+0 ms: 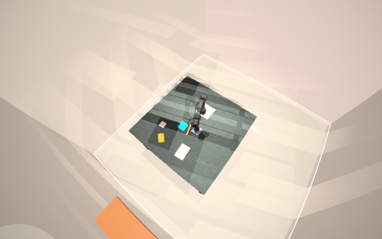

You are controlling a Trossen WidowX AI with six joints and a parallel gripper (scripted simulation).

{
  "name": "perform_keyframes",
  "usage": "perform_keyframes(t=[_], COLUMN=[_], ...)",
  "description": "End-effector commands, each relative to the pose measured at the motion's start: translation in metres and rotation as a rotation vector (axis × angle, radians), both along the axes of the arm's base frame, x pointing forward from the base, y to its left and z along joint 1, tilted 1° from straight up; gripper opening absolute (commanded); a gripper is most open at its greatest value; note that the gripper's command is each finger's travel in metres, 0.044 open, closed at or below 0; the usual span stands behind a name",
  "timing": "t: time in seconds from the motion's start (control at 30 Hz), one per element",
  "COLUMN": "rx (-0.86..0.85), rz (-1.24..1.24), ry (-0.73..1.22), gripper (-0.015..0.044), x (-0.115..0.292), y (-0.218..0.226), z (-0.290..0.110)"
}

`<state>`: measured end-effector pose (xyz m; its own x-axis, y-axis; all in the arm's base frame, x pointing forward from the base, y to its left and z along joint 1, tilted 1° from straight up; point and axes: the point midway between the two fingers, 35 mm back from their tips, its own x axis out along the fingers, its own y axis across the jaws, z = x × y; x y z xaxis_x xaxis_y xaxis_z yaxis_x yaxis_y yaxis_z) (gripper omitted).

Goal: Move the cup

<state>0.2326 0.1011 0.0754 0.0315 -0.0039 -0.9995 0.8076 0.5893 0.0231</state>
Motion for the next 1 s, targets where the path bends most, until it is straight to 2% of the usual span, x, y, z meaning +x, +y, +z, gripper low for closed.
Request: perform_keyframes(t=[0.0, 0.37, 0.77, 0.93, 0.97], rx=[-0.002, -0.003, -0.003, -0.004, -0.004], rz=[-0.004, -0.004, -0.004, -0.002, -0.002], ry=[0.017, 0.017, 0.017, 0.009, 0.009], gripper=[0.0148, 0.0148, 0.0148, 0.0017, 0.001], x=[-0.003, -0.004, -0.004, -0.003, -0.003], y=[-0.001, -0.002, -0.002, -0.002, -0.002], z=[-0.011, -0.028, -0.028, -0.026, -0.026])
